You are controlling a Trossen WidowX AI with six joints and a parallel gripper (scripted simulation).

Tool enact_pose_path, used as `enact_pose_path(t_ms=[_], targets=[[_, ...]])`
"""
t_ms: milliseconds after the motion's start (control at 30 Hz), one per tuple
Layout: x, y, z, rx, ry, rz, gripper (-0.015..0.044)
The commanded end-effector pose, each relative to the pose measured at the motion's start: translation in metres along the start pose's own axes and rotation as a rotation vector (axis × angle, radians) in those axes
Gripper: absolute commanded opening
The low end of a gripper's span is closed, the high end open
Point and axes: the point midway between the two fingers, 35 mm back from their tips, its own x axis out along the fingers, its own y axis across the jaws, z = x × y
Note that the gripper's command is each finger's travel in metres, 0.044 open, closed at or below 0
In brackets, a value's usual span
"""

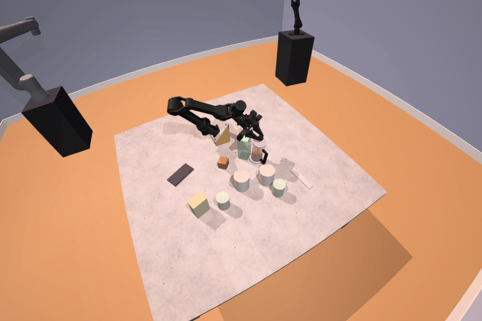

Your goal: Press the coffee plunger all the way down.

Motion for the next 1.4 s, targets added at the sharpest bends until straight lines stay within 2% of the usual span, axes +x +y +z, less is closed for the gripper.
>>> enact_pose_path(t_ms=[0, 833, 1233, 1367], targets=[[0.003, -0.0001, -0.0051, -0.015, 0.019, -0.003, 0.0129], [0.002, 0.0013, -0.0007, -0.007, 0.006, -0.001, 0.0129], [0.002, 0.0013, -0.0007, -0.007, 0.006, -0.001, 0.044], [0.0009, 0.0015, 0.001, -0.007, 0.007, -0.001, 0.044]])
